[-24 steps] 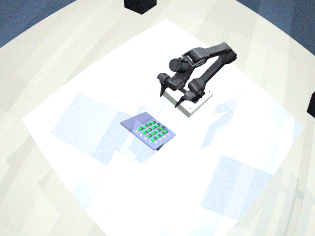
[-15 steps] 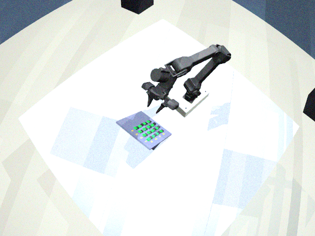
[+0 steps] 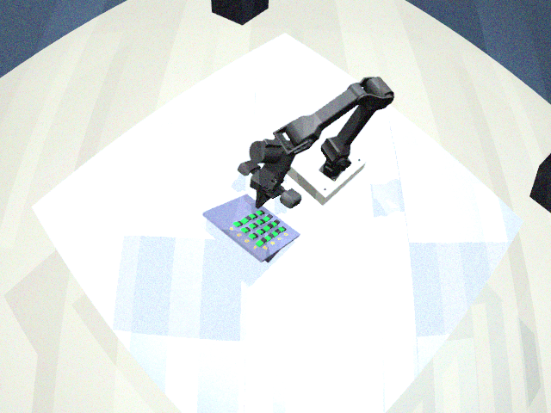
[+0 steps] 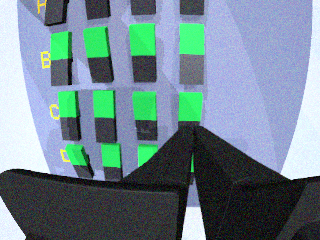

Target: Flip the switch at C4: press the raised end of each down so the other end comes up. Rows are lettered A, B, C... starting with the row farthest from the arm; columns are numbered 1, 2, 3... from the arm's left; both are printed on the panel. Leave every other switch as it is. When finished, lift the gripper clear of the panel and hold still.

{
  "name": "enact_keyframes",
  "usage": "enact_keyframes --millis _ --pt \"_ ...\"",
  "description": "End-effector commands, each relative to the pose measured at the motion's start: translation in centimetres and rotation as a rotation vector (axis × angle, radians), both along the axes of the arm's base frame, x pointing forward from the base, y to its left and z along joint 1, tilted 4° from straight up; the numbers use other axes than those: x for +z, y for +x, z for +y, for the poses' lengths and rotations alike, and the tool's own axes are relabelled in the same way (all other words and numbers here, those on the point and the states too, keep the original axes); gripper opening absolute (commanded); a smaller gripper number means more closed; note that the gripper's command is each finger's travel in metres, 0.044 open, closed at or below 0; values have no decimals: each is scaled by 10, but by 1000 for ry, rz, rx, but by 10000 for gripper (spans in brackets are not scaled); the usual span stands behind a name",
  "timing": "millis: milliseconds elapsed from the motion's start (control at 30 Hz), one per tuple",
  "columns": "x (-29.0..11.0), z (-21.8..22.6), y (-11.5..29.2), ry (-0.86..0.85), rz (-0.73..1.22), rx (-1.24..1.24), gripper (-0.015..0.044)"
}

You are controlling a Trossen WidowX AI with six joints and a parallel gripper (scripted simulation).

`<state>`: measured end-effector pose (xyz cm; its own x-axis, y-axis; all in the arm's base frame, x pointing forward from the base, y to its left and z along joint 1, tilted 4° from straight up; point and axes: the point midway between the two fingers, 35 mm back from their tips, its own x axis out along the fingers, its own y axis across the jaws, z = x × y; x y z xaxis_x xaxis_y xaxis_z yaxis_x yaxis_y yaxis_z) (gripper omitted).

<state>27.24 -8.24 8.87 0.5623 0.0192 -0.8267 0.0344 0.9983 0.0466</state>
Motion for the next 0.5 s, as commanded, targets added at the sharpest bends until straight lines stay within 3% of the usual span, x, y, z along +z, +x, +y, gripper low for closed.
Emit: enact_keyframes --millis 0,467 --pt "-3 -1 3 -5 -2 -4 0" --pt "-19 -1 15 -5 -3 -4 0"
